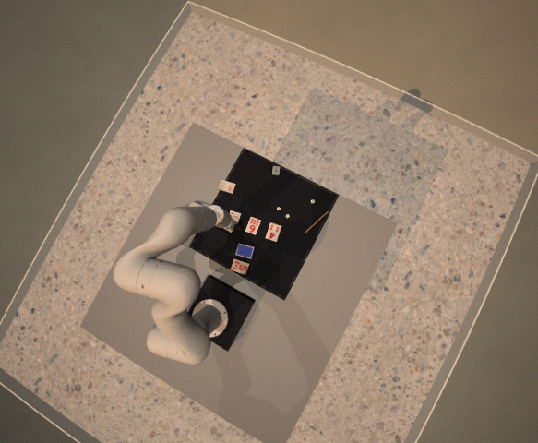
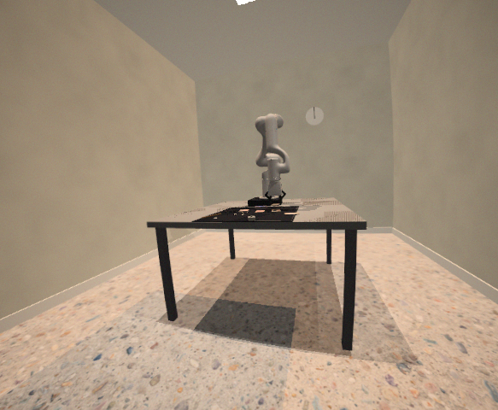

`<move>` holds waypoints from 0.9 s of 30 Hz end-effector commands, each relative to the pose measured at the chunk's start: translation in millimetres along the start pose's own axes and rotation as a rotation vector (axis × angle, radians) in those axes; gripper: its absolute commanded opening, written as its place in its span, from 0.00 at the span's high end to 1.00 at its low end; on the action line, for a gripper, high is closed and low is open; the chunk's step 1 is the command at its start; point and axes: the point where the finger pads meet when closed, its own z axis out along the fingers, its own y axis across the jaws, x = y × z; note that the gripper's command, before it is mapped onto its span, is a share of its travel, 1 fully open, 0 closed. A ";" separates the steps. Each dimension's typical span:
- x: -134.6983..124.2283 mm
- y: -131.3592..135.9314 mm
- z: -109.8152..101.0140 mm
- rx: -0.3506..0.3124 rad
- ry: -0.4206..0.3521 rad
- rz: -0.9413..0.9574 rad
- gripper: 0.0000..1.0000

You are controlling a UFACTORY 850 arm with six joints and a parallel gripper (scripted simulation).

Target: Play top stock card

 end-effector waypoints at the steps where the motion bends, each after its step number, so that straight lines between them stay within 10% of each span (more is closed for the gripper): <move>1: 7.7 -0.4 -0.8 -0.008 0.003 -0.090 0.38; 27: 22.3 -5.1 -1.0 -0.008 0.002 -0.258 0.38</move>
